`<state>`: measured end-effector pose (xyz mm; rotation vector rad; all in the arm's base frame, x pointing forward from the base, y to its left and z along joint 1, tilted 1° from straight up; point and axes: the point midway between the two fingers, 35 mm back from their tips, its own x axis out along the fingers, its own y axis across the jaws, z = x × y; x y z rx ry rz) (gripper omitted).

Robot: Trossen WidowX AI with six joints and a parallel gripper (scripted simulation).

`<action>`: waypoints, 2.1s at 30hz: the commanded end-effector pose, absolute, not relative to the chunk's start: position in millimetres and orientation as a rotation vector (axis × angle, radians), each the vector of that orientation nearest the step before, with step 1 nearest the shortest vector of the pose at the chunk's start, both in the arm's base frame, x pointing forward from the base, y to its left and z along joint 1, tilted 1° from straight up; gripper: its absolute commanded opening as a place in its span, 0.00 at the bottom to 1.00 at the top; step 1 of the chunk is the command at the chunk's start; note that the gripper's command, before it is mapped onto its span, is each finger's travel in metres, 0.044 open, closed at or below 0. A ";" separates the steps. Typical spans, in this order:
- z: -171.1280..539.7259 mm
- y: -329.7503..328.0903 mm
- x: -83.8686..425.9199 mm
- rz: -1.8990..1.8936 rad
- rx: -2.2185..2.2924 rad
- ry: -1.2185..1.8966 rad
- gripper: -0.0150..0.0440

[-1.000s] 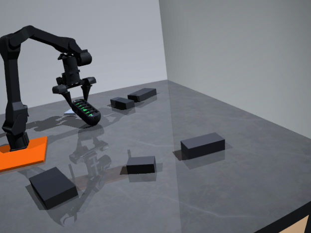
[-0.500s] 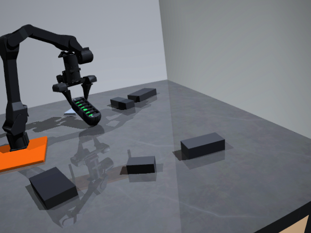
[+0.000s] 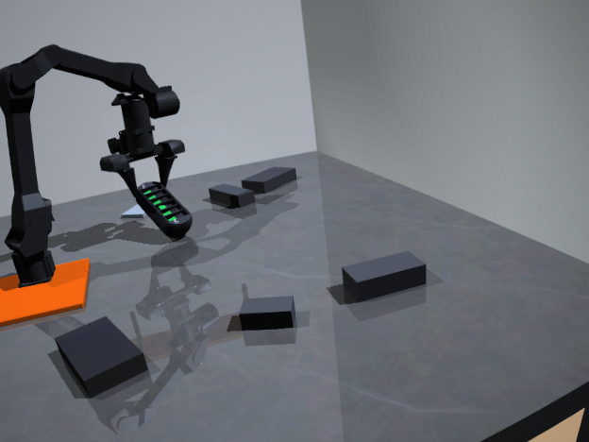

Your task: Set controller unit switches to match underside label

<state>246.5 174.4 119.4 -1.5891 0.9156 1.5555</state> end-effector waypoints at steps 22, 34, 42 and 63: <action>135.8 158.3 257.6 1.575 -1.549 0.880 0.82; 140.8 150.5 261.7 1.590 -1.527 0.867 0.82; 143.8 145.2 264.6 1.600 -1.513 0.858 0.82; 150.5 130.6 272.5 1.627 -1.474 0.835 0.82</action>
